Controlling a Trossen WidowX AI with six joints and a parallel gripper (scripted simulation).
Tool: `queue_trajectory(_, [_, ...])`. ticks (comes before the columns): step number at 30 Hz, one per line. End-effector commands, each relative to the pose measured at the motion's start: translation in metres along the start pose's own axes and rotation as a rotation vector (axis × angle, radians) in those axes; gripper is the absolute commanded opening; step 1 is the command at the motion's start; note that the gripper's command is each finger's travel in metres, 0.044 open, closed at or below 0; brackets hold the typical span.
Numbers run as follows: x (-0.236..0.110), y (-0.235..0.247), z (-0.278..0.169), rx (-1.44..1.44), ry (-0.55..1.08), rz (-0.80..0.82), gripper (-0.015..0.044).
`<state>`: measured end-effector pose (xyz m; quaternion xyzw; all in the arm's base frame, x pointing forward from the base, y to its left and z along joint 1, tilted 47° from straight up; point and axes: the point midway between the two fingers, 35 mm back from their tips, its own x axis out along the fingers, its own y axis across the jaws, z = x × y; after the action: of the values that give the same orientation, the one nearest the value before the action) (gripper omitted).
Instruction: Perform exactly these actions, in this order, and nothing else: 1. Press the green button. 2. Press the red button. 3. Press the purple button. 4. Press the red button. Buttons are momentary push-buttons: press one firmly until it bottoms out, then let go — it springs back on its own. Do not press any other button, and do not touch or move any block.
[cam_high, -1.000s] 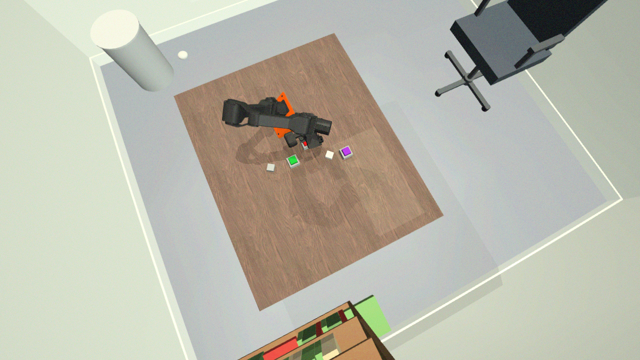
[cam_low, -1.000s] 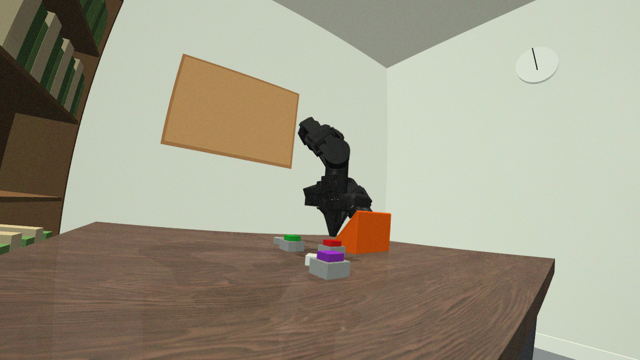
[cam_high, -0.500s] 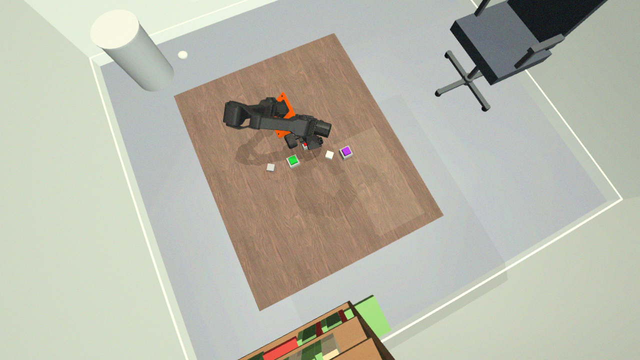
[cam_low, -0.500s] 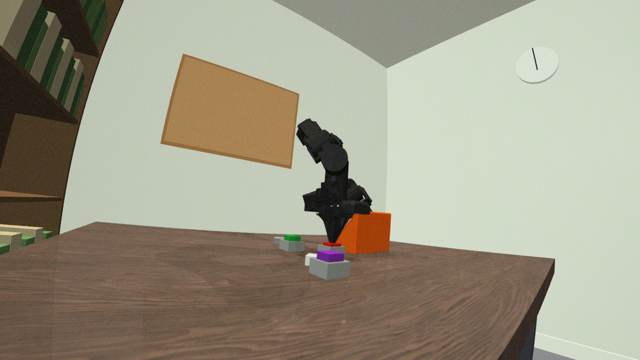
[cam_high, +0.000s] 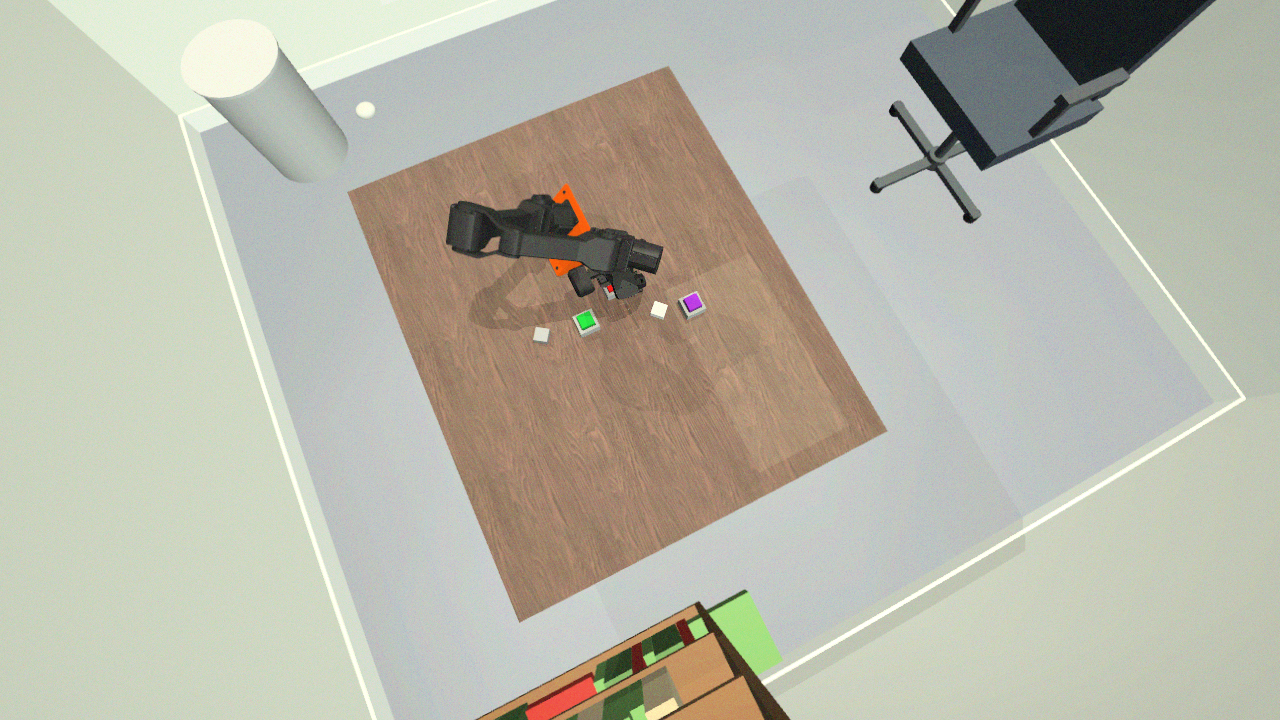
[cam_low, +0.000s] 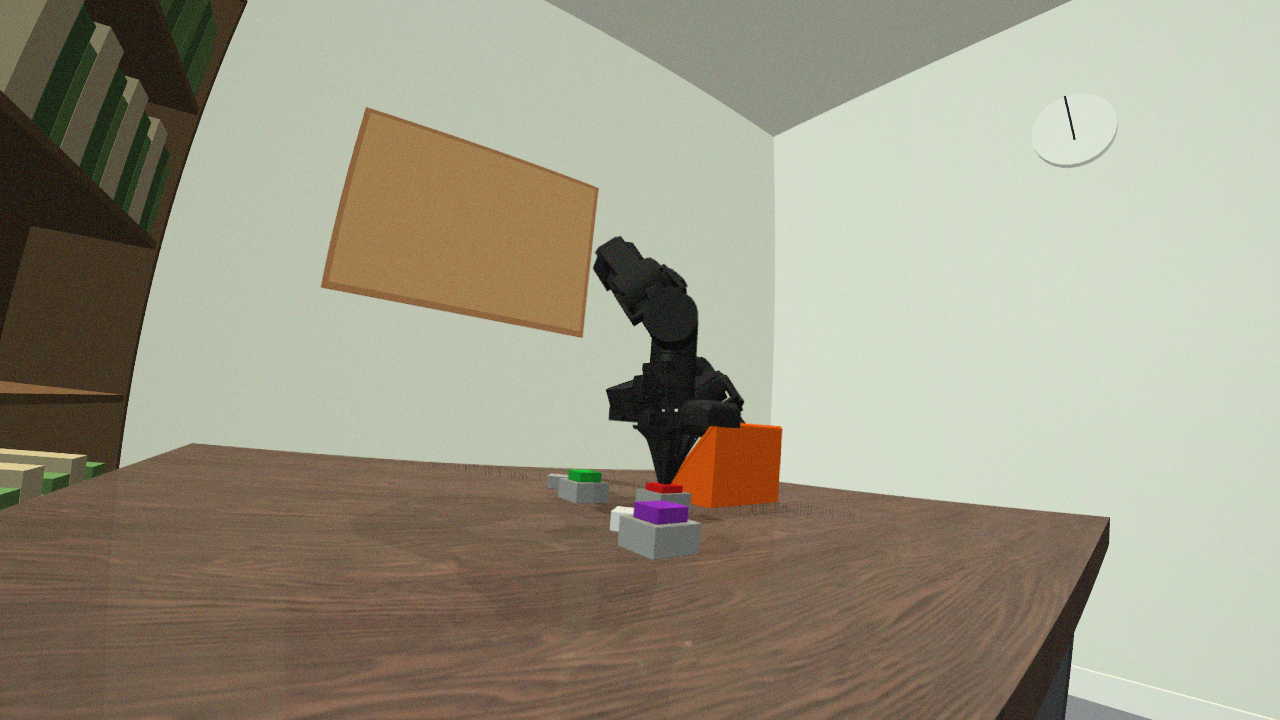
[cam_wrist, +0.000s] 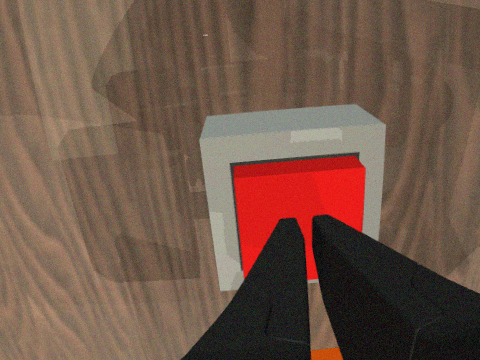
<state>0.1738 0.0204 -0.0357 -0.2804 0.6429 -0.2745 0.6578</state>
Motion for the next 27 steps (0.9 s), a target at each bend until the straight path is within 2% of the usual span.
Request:
queue_trajectory(1, [-0.027, 0.001, 0.000, 0.001, -0.003, 0.005, 0.0020])
queue_trajectory(6, [-0.030, 0.001, 0.000, 0.000, -0.003, 0.004, 0.0020])
queue_trajectory(9, [-0.038, 0.012, 0.010, 0.001, -0.003, 0.006, 0.0099])
queue_trajectory(20, [-0.083, 0.110, 0.060, 0.003, -0.006, 0.017, 0.0387])
queue_trajectory(27, [-0.096, 0.162, 0.070, 0.005, -0.007, 0.019, 0.0400])
